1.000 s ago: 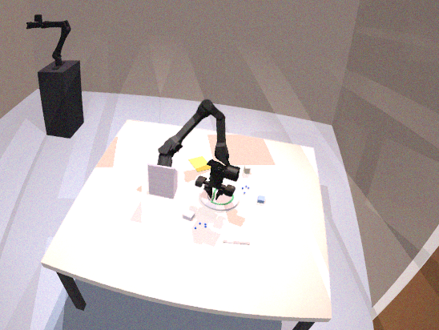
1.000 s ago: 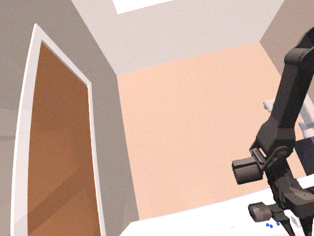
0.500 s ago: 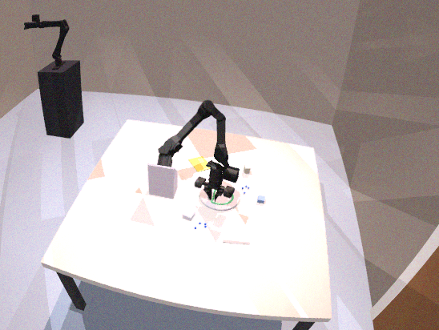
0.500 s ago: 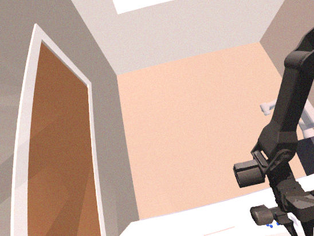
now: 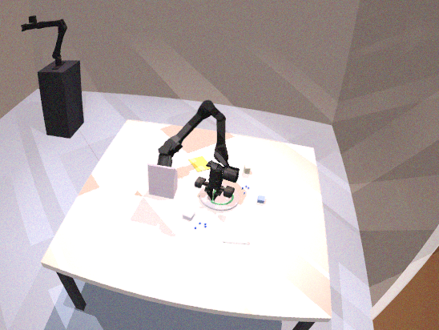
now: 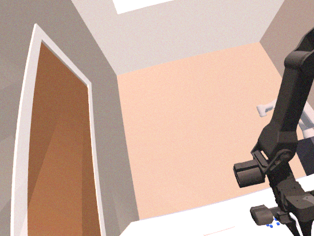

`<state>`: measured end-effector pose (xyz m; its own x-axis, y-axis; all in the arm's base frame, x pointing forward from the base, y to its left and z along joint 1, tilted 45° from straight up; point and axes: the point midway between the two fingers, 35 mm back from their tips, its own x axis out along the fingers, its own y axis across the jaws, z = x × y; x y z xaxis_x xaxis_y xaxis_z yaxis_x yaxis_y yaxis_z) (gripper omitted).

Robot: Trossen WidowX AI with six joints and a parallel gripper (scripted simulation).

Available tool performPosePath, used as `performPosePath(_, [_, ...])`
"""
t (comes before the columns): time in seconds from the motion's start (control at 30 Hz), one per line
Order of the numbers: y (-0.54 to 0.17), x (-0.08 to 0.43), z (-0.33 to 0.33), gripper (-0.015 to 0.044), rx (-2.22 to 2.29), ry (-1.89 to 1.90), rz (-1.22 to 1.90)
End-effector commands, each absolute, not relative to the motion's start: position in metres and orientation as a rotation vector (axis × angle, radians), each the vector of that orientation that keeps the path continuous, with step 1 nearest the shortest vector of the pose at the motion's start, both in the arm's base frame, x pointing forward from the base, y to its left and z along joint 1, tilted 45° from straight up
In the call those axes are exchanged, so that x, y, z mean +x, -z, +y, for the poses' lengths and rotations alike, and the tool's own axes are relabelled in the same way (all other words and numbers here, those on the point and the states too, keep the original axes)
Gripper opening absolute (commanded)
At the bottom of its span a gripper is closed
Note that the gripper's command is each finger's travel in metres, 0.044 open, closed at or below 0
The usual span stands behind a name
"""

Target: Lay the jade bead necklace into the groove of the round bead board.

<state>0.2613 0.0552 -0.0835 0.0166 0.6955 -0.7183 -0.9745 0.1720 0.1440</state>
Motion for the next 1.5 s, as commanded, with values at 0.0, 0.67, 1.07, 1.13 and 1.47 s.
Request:
performPosePath(0.0, [0.083,0.261,0.055,0.0,-0.454,-1.369,0.772])
performPosePath(0.67, [0.083,0.261,0.055,0.0,-0.454,-1.369,0.772])
performPosePath(1.07, [0.079,0.259,0.051,0.0,-0.443,-1.37,0.777])
performPosePath(1.13, [0.079,0.257,0.051,0.0,-0.443,-1.37,0.777])
performPosePath(1.47, [0.082,0.246,0.048,0.0,-0.443,-1.37,0.778])
